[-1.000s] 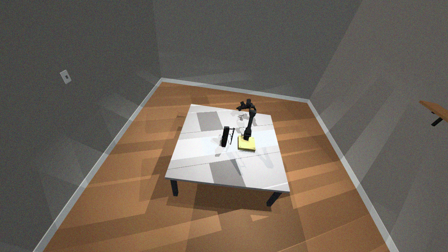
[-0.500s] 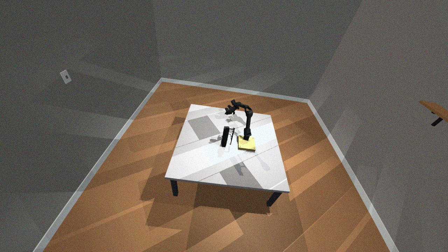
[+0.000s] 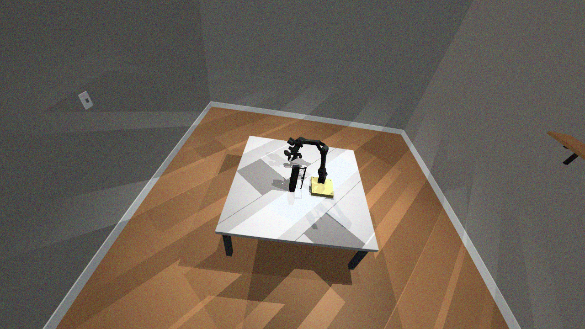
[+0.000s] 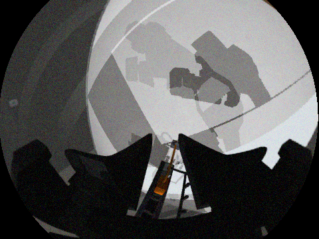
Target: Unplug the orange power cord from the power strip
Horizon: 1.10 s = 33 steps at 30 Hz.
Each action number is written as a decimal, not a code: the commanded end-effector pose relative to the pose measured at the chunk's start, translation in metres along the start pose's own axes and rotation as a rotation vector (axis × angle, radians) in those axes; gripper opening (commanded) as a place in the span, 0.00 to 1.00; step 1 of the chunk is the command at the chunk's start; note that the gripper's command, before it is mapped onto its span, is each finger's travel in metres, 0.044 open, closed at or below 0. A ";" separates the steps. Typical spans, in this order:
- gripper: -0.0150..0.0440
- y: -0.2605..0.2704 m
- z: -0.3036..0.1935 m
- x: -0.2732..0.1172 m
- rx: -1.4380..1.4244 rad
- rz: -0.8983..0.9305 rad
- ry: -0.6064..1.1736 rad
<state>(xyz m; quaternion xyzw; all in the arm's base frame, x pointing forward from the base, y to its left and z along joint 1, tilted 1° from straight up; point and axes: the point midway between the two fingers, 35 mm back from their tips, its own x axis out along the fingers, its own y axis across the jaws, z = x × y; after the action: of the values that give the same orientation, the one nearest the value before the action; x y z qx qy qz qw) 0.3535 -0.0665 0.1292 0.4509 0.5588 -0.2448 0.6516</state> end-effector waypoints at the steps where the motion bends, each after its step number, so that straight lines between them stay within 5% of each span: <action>1: 0.53 0.010 -0.068 0.005 0.126 -0.179 -0.004; 7: 0.53 0.009 -0.118 0.004 0.209 -0.305 -0.067; 33: 0.53 0.014 -0.139 0.006 0.212 -0.308 -0.068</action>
<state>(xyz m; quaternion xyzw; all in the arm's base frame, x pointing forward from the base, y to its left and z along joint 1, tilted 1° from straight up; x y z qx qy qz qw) 0.2993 0.0561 0.1323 0.4185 0.5712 -0.4110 0.5741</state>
